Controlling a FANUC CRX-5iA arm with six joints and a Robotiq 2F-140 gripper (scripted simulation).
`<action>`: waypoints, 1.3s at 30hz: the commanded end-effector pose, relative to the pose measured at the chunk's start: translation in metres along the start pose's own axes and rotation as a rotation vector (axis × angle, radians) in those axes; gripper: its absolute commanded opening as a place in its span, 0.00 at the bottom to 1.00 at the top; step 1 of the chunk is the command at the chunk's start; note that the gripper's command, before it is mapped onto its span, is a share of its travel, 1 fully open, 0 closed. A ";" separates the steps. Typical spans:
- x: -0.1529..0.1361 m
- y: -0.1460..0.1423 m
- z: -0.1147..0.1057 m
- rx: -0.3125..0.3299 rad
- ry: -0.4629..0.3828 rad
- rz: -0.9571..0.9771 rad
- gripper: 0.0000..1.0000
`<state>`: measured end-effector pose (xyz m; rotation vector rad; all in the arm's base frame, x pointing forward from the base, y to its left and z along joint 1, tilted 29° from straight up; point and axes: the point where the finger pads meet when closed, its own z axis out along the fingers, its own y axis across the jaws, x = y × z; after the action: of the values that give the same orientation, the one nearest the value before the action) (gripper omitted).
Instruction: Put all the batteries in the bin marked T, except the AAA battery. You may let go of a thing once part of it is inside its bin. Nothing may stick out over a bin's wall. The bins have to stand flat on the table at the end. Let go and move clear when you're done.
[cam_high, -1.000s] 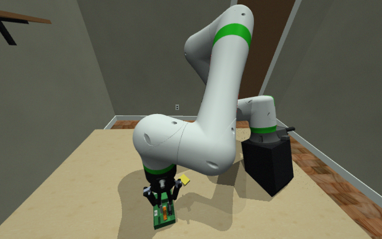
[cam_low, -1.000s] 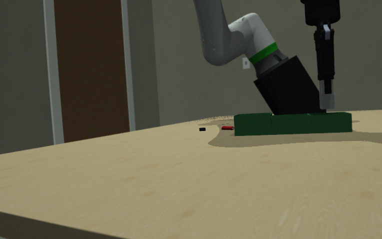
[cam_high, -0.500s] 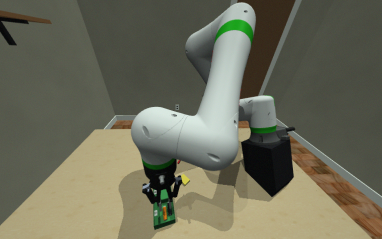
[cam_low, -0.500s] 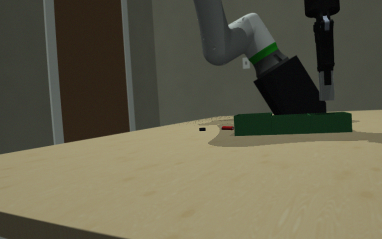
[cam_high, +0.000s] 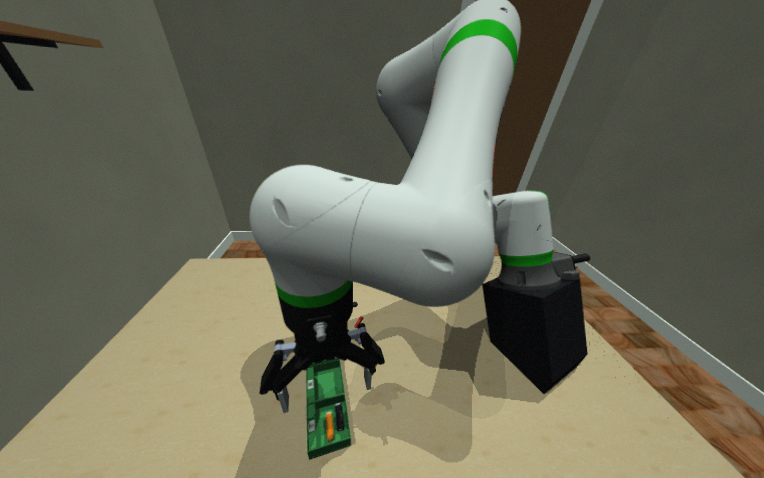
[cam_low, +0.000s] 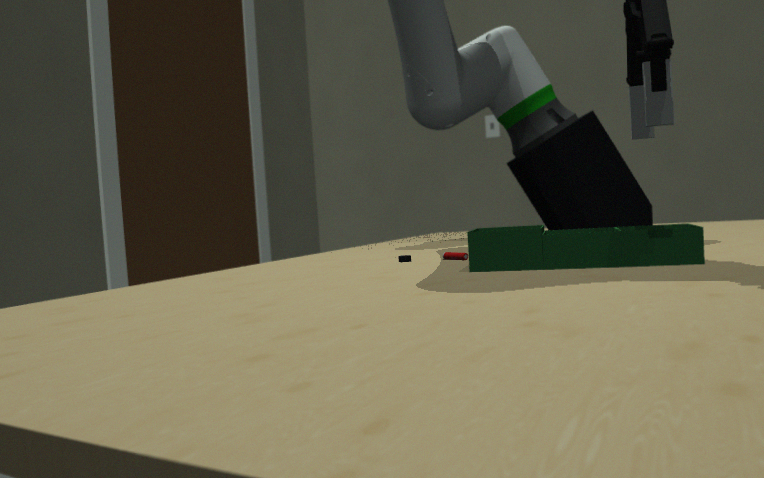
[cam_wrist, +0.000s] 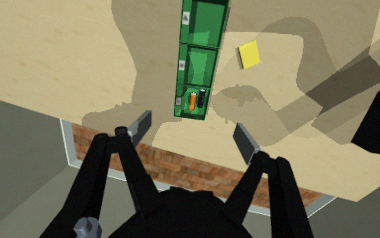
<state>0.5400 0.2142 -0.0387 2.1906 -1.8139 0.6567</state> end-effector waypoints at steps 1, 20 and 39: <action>0.000 0.000 -0.005 0.000 0.000 0.000 1.00; 0.000 0.000 -0.063 0.000 0.000 0.000 1.00; 0.000 0.000 -0.063 0.000 0.000 0.000 1.00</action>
<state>0.5275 0.2421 0.0165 2.1905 -1.8138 0.6566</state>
